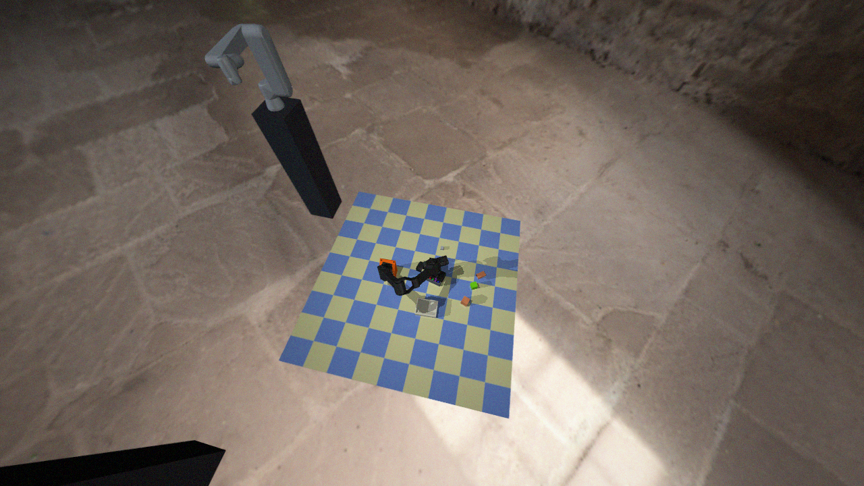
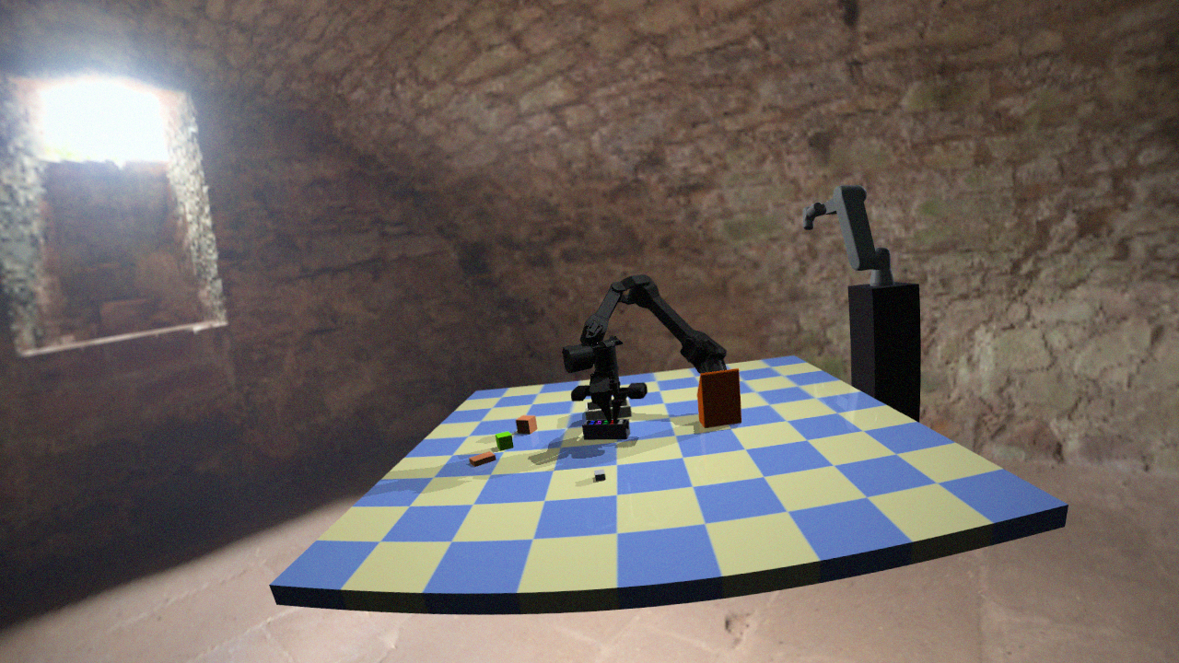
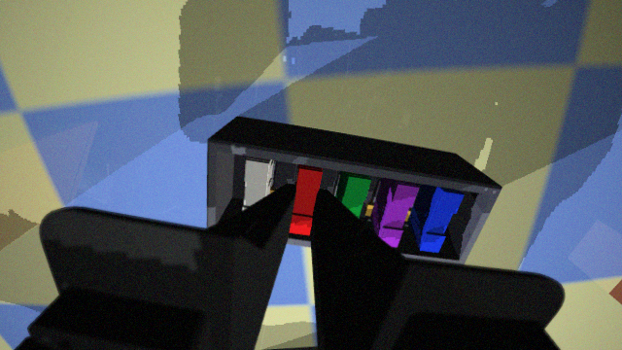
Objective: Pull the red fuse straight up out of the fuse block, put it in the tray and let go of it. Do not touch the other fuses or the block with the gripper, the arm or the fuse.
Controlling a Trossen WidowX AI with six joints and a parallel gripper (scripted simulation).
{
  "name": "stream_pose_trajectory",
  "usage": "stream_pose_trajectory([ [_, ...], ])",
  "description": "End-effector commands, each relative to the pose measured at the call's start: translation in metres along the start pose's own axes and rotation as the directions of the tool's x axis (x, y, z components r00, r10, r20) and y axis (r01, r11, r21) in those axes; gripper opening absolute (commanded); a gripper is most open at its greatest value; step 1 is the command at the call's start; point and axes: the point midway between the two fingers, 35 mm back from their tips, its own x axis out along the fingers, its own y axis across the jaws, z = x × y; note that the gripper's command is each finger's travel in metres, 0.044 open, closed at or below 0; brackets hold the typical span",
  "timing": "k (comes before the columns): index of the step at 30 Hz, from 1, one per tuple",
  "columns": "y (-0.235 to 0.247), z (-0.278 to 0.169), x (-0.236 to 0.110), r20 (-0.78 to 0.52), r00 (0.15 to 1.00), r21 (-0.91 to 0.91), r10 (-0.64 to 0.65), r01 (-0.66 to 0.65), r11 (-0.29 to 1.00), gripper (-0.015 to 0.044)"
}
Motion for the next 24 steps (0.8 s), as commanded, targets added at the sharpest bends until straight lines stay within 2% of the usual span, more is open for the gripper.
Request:
stream_pose_trajectory([
  [1,0.0,0.0,0.0,0.0,1.0,0.0,0.0,0.0,1.0,0.0],
  [24,0.0,0.0,-0.01,0.0,1.0,-0.001,0.0,0.0,1.0,0.0],
])
